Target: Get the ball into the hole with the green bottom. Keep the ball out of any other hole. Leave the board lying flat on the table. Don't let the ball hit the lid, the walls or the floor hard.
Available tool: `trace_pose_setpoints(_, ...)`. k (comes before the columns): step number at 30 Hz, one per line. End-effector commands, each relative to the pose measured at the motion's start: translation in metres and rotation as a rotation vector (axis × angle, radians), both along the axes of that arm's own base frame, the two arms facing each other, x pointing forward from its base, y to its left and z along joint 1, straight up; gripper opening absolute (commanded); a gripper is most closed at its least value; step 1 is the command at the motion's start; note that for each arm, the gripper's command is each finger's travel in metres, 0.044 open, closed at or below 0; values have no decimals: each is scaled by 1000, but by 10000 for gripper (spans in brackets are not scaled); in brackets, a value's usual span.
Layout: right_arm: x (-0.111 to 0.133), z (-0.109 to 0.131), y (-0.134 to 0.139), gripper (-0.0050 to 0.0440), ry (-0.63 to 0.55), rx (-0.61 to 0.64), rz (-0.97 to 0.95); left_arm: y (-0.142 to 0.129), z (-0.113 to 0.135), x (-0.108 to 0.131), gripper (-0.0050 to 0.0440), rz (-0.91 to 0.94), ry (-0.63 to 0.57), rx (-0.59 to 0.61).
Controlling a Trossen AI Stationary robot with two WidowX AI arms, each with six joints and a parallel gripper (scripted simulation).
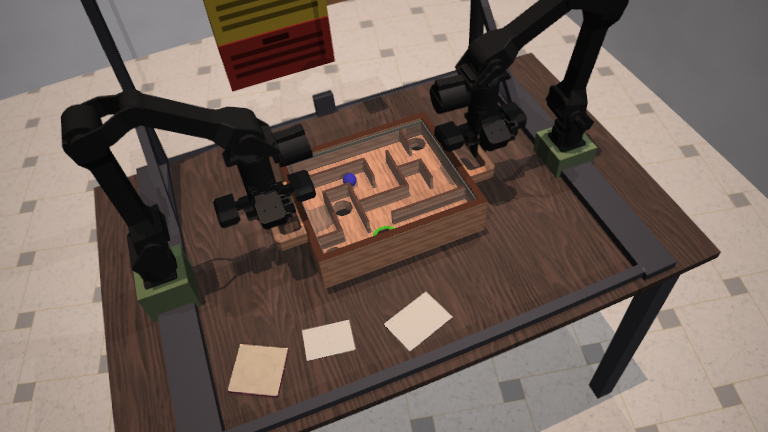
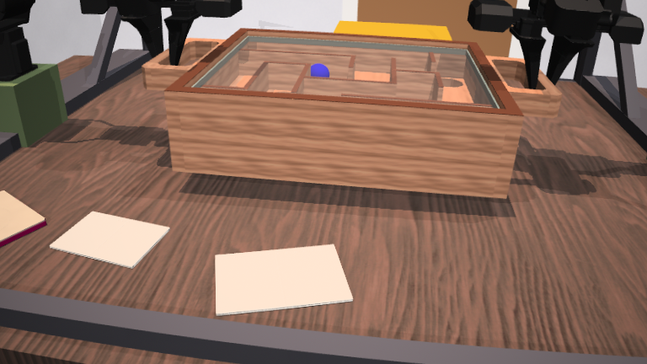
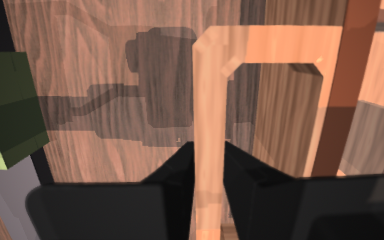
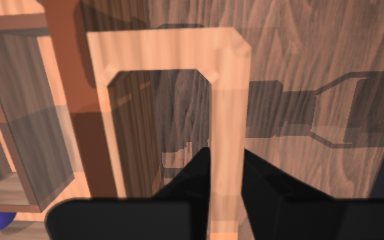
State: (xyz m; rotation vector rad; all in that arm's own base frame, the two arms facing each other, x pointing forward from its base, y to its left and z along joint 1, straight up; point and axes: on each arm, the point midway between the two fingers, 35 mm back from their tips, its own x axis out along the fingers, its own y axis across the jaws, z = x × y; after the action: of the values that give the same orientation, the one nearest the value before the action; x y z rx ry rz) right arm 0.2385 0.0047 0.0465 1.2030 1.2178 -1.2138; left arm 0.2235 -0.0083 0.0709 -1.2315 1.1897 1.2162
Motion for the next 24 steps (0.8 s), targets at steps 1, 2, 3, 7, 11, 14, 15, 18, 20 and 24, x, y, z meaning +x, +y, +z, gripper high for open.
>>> trace_pose_setpoints(1,6,14,1,-50,-37,1,0,-1,8,4,-50,0,-39,0)
trace_pose_setpoints(2,-2,1,0,-50,-52,-5,-1,-1,15,9,-50,2,3,6)
trace_pose_setpoints(3,-3,-2,0,-50,-60,-3,-1,-1,17,10,-50,-2,11,-5)
trace_pose_setpoints(7,-4,-7,-2,-50,-87,37,2,3,21,11,-50,-3,36,-42)
trace_pose_setpoints(11,4,3,-1,-50,-86,34,3,1,20,8,-50,-6,2,-38)
trace_pose_setpoints(14,7,10,0,-50,-36,10,-1,0,5,-1,-50,2,-15,-9)
trace_pose_setpoints(15,4,6,-1,-50,-52,16,-1,1,12,3,-50,1,-10,-15)
trace_pose_setpoints(18,7,10,1,-50,-30,-10,-1,-1,5,-1,-50,3,-22,12)
trace_pose_setpoints(20,8,14,2,-50,-25,-28,-2,-2,3,-2,-50,3,-29,30)
trace_pose_setpoints(24,9,18,4,-50,-6,-53,-2,-4,0,-2,-50,3,-50,56)
